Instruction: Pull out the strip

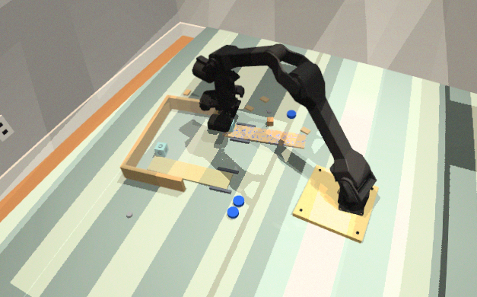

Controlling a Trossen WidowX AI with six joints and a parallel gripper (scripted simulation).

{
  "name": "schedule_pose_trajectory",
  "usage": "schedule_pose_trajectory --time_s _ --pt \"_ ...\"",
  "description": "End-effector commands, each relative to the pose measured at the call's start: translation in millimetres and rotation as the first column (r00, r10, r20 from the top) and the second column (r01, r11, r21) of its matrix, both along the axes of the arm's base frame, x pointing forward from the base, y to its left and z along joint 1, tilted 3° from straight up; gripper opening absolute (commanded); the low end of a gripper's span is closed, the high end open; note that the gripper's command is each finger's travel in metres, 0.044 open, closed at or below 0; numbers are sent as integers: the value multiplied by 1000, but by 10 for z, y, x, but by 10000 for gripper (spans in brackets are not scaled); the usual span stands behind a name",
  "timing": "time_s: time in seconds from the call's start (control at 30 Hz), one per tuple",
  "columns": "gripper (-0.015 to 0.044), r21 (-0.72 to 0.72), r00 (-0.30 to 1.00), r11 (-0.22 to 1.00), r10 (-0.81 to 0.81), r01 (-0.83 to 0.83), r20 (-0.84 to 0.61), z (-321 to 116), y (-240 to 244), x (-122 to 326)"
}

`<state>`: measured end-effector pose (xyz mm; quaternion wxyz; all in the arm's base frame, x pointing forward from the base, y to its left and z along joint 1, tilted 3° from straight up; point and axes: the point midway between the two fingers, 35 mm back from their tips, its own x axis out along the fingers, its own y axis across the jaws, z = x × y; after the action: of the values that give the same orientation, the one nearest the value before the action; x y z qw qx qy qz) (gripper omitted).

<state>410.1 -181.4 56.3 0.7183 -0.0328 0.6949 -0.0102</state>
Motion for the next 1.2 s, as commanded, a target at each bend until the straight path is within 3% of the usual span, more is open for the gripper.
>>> schedule_pose_trajectory --time_s 0.0,0.2,0.33,1.17 --pt "132 0 1000 1000 0 0 0 1 0 0" --pt "92 0 1000 1000 0 0 0 1 0 0" --pt "0 0 1000 1000 0 0 0 20 11 -20" --pt "0 1 1000 1000 1 -1 -11 389 334 -691"
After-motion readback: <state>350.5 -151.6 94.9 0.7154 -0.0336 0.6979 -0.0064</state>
